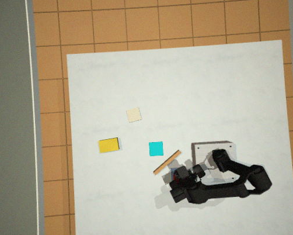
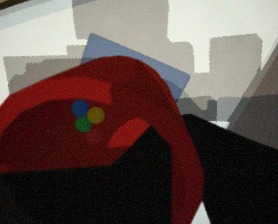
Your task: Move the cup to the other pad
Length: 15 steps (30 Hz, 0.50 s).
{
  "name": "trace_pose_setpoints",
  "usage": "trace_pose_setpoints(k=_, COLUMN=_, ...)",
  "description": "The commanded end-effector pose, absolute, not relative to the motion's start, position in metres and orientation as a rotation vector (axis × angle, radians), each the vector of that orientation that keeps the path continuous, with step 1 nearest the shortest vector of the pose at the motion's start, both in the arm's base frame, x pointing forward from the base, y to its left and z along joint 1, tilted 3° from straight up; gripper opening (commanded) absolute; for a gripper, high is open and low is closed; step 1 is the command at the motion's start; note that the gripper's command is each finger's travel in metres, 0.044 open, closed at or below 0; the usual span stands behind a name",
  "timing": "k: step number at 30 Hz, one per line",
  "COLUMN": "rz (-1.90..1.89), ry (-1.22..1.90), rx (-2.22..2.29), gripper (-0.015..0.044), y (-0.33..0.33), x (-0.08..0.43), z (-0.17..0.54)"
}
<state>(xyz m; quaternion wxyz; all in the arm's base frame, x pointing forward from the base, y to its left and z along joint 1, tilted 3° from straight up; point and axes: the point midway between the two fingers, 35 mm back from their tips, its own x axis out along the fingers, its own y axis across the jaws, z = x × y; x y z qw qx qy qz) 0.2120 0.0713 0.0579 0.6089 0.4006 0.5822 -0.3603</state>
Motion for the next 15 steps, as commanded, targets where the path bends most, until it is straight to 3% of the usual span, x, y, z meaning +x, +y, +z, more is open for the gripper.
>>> trace_pose_setpoints(k=1, rz=-0.827, ry=1.351, rx=0.925, gripper=0.0000, y=0.067, x=0.216, z=0.058)
trace_pose_setpoints(k=15, rz=-0.824, ry=1.349, rx=0.924, gripper=0.0000, y=0.047, x=0.229, z=0.059)
